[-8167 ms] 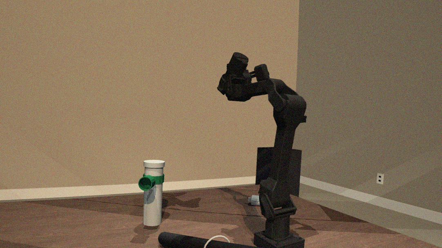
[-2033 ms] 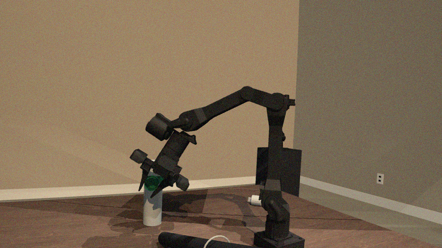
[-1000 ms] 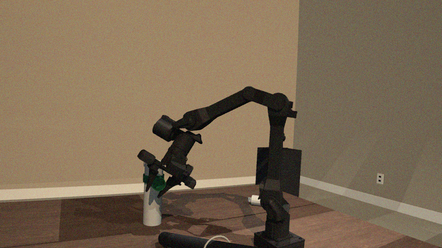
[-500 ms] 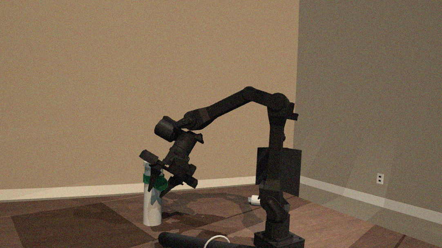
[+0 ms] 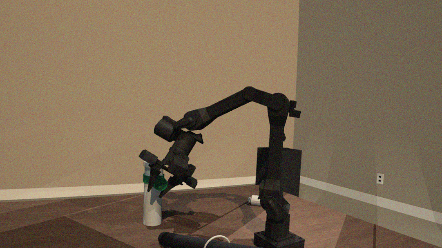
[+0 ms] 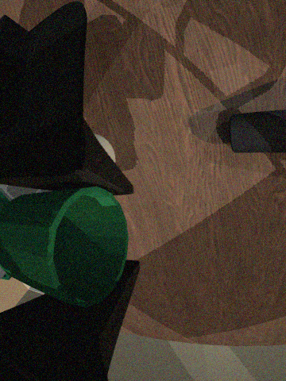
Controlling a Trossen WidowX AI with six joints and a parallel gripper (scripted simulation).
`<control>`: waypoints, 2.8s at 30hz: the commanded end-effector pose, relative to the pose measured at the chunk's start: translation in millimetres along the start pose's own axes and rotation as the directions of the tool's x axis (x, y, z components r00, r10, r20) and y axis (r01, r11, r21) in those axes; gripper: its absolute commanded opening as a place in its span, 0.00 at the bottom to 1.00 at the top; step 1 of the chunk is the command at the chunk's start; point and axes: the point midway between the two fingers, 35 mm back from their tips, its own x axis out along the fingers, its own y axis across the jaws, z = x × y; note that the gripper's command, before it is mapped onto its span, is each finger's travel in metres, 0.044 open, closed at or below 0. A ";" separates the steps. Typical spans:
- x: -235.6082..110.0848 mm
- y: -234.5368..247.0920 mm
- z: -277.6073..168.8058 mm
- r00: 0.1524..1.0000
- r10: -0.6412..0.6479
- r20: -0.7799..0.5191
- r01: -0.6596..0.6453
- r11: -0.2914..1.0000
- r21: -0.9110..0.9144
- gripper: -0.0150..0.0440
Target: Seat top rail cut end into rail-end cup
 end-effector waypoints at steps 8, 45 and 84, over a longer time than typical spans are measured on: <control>0.0 0.0 0.0 1.000 0.000 0.000 0.000 1.000 -0.001 0.43; -85.5 -49.5 121.6 0.999 0.023 -0.031 0.018 0.446 0.895 1.00; -67.5 -36.7 179.3 0.963 0.268 0.001 -0.184 0.660 0.728 1.00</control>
